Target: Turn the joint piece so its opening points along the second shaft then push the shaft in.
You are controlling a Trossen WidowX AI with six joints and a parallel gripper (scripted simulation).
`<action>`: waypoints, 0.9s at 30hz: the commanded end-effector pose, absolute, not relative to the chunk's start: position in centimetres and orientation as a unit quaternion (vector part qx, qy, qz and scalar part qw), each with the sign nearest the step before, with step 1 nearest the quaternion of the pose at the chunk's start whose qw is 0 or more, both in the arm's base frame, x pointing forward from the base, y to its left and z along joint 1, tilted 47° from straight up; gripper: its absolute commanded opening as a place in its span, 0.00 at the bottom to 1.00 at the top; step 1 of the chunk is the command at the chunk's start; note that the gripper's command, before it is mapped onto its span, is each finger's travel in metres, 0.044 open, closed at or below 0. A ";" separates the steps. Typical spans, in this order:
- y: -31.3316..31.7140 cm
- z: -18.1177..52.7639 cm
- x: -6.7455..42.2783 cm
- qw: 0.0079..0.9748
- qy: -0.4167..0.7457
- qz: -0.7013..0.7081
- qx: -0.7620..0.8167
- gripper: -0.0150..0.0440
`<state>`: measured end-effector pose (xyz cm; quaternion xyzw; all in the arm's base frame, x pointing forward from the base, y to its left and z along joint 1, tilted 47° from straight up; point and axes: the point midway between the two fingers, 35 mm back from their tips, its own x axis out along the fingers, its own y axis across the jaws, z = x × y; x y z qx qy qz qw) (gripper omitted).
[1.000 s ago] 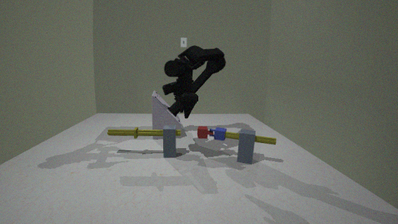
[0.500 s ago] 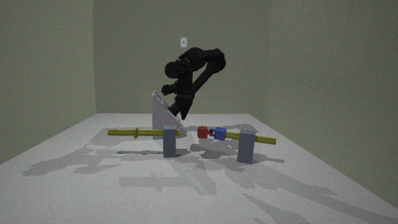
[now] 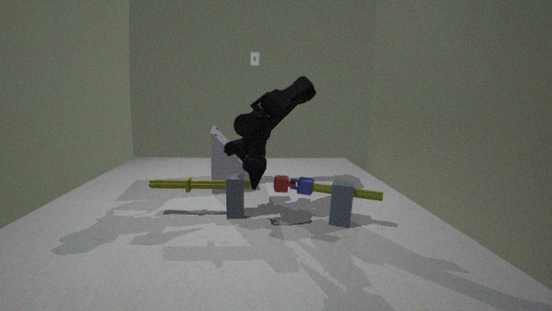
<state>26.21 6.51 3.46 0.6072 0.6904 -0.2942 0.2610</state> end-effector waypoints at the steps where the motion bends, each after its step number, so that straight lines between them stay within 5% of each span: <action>1: 7.2 2.8 25.9 0.257 0.691 -0.294 0.609 1.00; 27: 13.0 7.0 25.8 0.256 0.691 -0.293 0.609 1.00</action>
